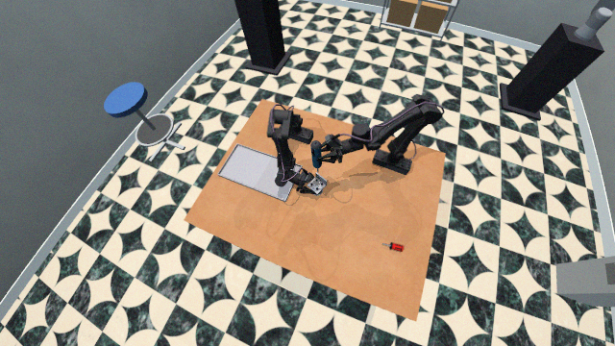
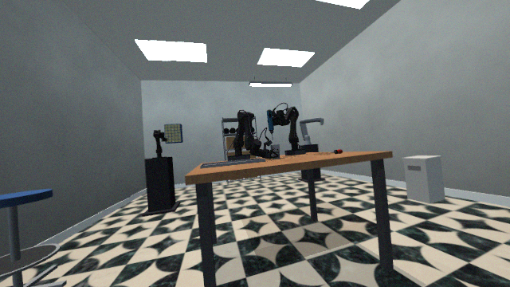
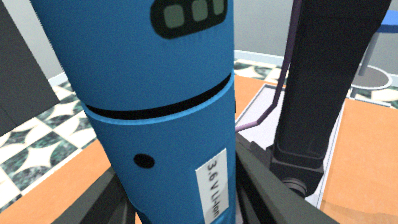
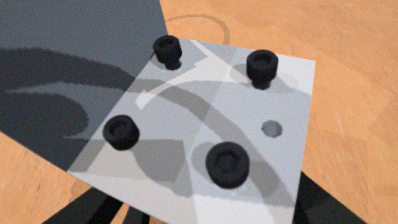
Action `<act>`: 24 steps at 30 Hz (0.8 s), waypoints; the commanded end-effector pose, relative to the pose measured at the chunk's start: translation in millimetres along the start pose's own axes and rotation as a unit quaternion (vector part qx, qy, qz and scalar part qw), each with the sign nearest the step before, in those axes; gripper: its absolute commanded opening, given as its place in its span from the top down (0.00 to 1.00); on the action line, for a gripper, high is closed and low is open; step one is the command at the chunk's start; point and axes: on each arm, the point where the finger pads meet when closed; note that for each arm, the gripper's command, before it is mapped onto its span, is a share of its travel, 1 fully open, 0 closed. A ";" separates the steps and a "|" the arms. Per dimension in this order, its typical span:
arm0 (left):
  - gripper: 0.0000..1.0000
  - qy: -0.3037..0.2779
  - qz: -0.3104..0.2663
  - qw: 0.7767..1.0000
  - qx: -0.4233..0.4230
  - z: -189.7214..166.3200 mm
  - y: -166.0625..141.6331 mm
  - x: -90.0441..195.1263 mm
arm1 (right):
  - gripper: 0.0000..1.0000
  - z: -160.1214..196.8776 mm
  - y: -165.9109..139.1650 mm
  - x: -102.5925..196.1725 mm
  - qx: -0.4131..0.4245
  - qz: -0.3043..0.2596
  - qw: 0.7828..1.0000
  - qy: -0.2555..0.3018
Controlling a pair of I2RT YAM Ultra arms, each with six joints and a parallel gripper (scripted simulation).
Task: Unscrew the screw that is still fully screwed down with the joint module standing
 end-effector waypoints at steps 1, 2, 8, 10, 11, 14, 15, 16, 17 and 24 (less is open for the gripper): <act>0.58 -0.019 -0.090 0.996 -0.004 -9.5 61.6 -6.4 | 0.41 -4.2 4.9 -0.2 0.008 -0.005 1.000 0.000; 0.58 -0.018 -0.091 0.996 -0.004 -9.2 62.1 -6.4 | 0.41 -4.2 4.9 -0.2 0.008 -0.005 1.000 0.000; 0.58 -0.018 -0.095 0.995 -0.004 -9.3 64.5 -6.7 | 0.41 -4.2 4.9 -0.2 0.008 -0.005 1.000 0.000; 0.58 -0.019 -0.099 0.995 -0.004 -10.1 67.5 -5.2 | 0.41 -4.2 4.9 -0.2 0.008 -0.005 1.000 0.000; 0.58 -0.020 -0.100 0.995 -0.004 -10.3 68.4 -4.7 | 0.41 -4.2 4.9 -0.2 0.008 -0.005 1.000 0.000; 0.58 -0.020 -0.100 0.995 -0.004 -10.3 68.4 -4.7 | 0.41 -4.2 4.9 -0.2 0.008 -0.005 1.000 0.000; 0.58 -0.020 -0.101 0.995 -0.004 -10.6 69.0 -4.3 | 0.41 -4.2 4.9 -0.2 0.008 -0.005 1.000 0.000; 0.58 -0.021 -0.101 0.995 -0.004 -11.0 69.6 -3.9 | 0.41 -4.2 4.9 -0.2 0.008 -0.005 1.000 0.000; 0.58 -0.021 -0.102 0.995 -0.004 -11.5 70.2 -3.6 | 0.41 -4.2 4.9 -0.2 0.008 -0.005 1.000 0.000; 0.58 -0.024 -0.107 0.994 -0.004 -13.9 73.9 -1.1 | 0.41 -4.2 4.9 -0.2 0.008 -0.005 1.000 0.000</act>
Point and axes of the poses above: on each arm, the point where the finger pads meet when closed, its own x axis back along the fingers, its own z axis across the jaws, y = z × x, and after that the axes turned 14 degrees about x, right-handed
